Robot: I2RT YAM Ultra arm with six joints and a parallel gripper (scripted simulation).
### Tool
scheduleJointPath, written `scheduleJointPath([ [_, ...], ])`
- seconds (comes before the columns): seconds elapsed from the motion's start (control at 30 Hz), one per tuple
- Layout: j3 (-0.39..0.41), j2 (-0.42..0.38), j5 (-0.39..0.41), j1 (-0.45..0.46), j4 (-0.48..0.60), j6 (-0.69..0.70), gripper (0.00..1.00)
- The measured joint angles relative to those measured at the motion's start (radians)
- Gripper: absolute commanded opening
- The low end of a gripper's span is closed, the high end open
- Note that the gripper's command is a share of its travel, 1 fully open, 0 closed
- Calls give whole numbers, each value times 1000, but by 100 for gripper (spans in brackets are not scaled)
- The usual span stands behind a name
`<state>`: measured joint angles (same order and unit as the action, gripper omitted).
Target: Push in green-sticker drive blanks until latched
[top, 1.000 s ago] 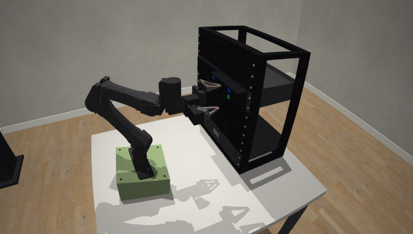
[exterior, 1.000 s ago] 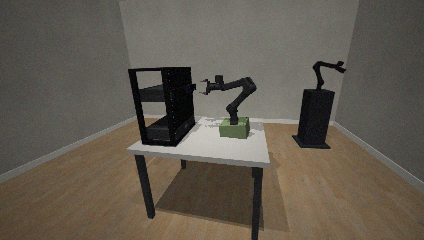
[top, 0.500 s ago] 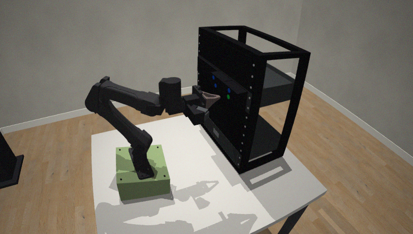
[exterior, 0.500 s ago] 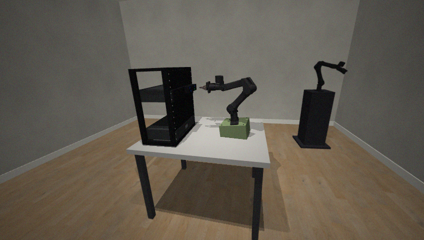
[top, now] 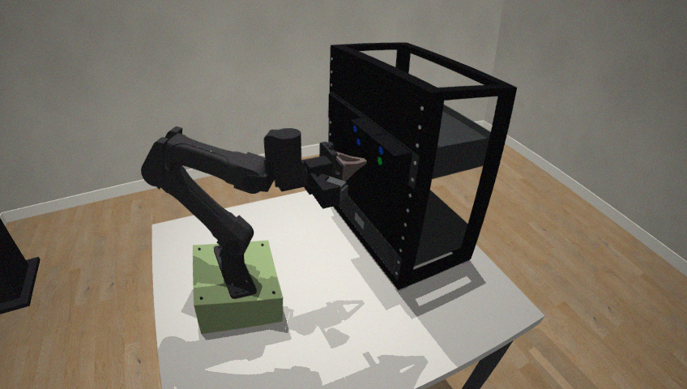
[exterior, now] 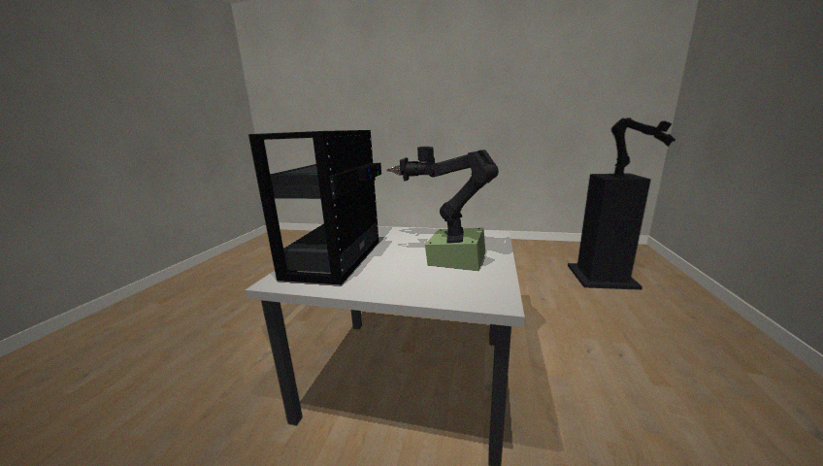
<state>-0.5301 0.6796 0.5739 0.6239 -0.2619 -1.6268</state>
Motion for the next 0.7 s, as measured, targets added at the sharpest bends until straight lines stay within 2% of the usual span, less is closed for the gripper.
scheduleJointPath([
  [0.37,2,-2,3,4,0,-1,0],
  [0.57,78,-101,41,65,17,-13,0],
  [0.7,85,-132,68,89,34,-15,0],
])
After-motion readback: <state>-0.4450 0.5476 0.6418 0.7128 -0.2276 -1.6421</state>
